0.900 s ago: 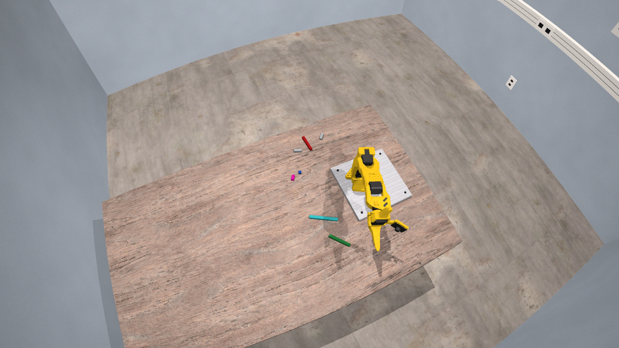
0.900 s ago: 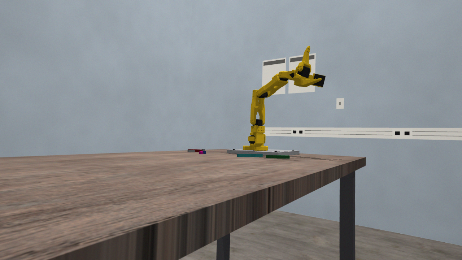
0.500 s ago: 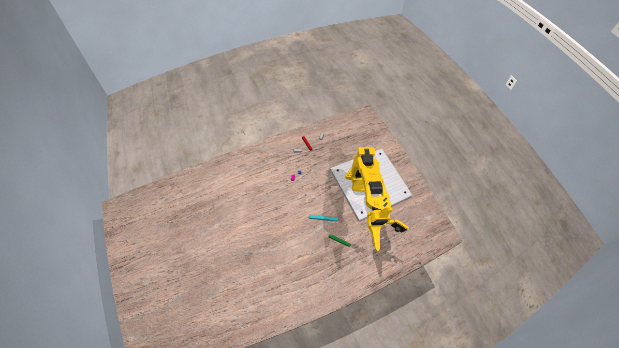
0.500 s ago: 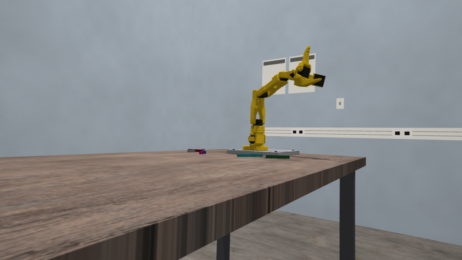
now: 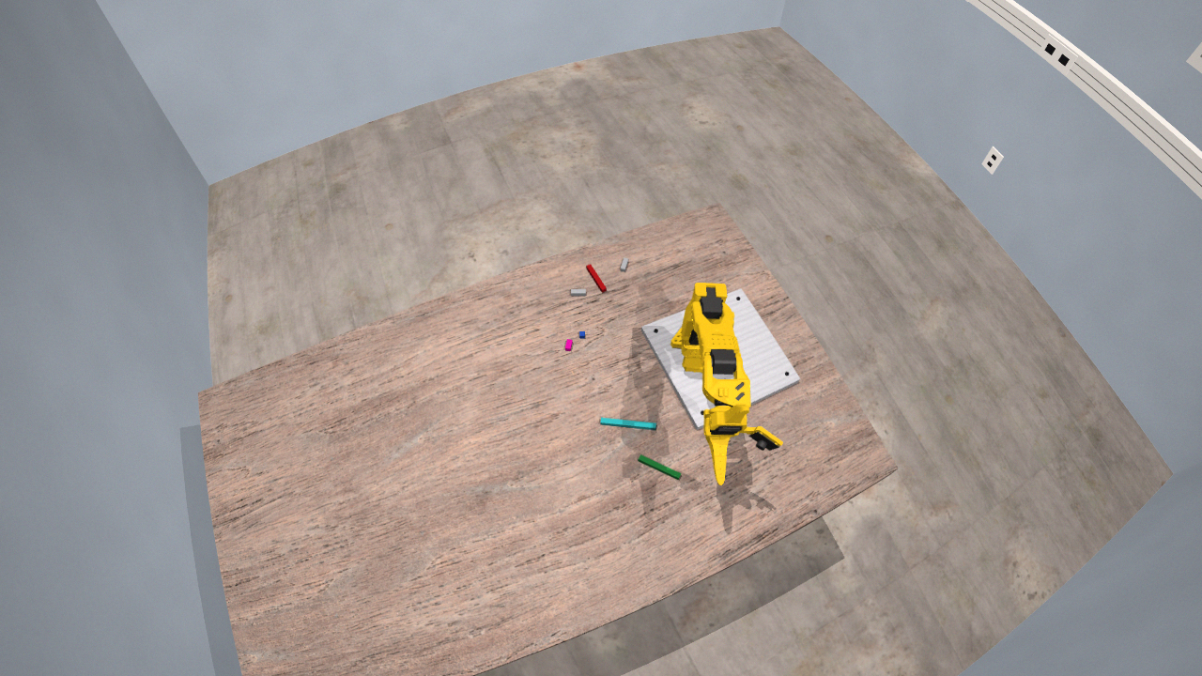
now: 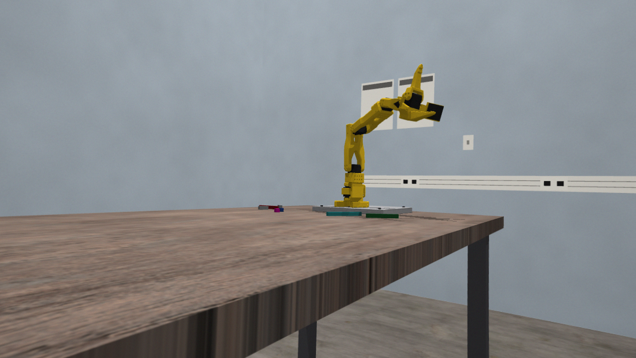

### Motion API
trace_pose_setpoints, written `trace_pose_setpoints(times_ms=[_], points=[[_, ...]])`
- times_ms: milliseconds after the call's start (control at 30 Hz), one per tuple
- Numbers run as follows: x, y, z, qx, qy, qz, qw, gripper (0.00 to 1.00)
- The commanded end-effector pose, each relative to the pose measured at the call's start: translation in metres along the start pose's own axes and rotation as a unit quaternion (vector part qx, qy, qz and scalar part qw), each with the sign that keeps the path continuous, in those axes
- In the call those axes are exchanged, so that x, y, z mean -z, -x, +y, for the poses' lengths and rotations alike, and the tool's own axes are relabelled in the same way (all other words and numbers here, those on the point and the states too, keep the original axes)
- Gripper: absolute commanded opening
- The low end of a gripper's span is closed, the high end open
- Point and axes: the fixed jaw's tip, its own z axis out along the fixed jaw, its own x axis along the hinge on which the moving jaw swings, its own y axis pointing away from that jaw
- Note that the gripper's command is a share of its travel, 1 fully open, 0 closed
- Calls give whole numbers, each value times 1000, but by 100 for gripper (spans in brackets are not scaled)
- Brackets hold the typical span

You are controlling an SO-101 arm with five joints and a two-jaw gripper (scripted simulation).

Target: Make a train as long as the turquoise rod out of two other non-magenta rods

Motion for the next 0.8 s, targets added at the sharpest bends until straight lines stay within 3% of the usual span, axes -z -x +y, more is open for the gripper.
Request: trace_pose_setpoints(times_ms=[0,133,233,767], points=[[5,-10,8,-12,20,13,1000,100],[9,-18,16,-22,40,26,999,100],[8,-16,13,-18,34,23,999,100],[22,-39,42,-52,101,59,992,100]])
